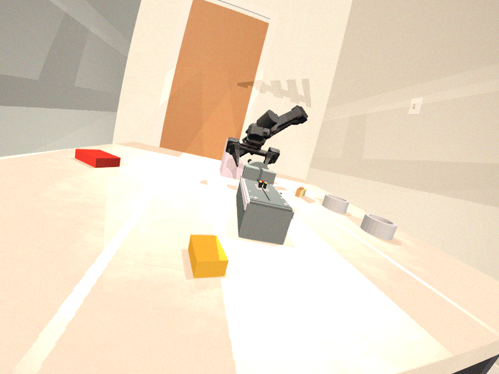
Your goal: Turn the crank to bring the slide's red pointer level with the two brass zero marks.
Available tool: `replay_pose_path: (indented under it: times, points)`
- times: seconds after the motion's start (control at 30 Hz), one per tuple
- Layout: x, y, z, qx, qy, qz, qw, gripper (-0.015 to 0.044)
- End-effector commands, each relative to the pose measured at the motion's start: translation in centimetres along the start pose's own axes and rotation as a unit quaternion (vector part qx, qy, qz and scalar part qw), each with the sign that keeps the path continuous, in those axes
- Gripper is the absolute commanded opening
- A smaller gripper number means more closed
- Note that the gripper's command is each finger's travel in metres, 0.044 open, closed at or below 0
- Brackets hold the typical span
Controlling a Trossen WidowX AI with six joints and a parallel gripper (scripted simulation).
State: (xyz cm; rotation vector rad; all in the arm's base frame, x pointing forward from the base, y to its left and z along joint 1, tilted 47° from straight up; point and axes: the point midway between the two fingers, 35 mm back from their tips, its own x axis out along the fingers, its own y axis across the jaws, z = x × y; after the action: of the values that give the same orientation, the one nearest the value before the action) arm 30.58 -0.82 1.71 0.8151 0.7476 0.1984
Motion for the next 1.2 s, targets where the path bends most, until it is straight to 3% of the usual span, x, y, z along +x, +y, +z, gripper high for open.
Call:
replay_pose_path:
  times: [0.0, 0.47, 1.17]
  points:
    - [0.09, -0.27, -0.35, 0.006, 0.002, -0.005, 1.0, 0.0361]
    - [0.09, -0.27, -0.35, 0.006, 0.002, -0.005, 1.0, 0.0]
    - [0.94, -1.2, -1.15, 0.006, 0.002, -0.004, 1.0, 0.0]
